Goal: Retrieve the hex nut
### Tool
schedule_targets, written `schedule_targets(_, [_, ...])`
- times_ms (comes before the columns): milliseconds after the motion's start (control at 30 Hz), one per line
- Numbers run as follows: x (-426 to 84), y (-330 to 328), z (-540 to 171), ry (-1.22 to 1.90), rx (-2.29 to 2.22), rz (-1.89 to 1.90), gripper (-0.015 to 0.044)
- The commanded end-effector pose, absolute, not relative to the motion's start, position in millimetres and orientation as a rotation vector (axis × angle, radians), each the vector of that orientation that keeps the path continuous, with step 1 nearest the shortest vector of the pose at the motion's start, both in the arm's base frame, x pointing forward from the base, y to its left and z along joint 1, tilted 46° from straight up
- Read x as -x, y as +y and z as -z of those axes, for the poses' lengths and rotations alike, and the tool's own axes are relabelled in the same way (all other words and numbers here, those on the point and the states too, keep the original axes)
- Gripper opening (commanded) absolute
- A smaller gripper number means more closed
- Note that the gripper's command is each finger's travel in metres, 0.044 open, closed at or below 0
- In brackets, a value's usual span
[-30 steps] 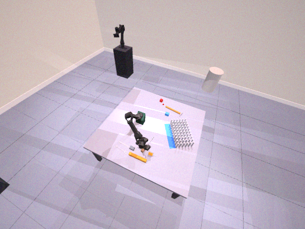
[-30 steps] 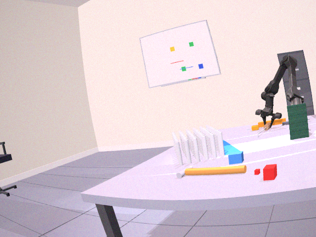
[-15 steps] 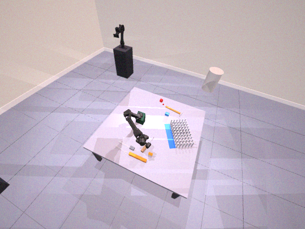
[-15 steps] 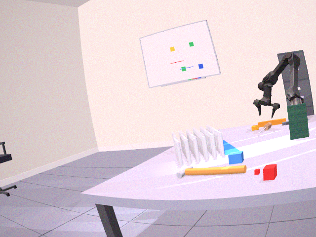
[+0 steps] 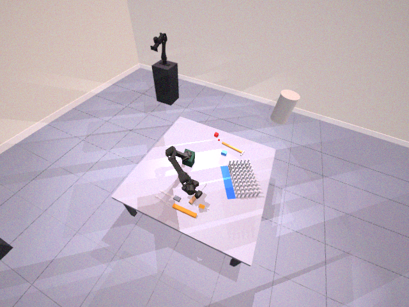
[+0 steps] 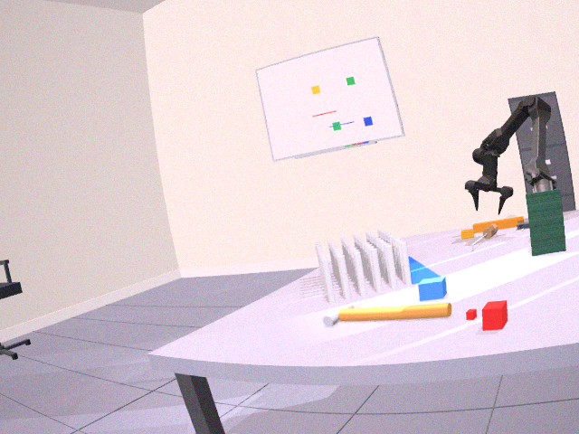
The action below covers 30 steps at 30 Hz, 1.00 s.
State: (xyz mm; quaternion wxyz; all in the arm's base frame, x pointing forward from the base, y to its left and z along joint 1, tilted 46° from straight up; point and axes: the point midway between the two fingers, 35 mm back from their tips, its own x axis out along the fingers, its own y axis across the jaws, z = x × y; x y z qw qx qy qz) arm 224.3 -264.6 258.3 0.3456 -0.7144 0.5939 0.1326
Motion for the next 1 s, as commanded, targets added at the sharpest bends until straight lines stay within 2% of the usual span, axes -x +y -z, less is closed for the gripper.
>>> schedule_targets(0, [-223.5, -264.7, -257.6, 1.548, 1.849, -0.344, 0.044])
schedule_targets(267, [-223.7, -265.0, -257.8, 1.546, 1.845, -0.351, 0.044])
schedule_targets(567, [-225.4, -272.7, -264.1, 1.408, 1.609, -0.657, 0.044])
schedule_targets(733, [-224.9, -272.7, -264.7, 1.395, 1.586, -0.677, 0.044])
schedule_targets(933, [-224.9, -272.7, -264.7, 1.395, 1.586, -0.677, 0.0282])
schedule_targets(967, [-224.9, -272.7, -264.7, 1.395, 1.586, -0.677, 0.028])
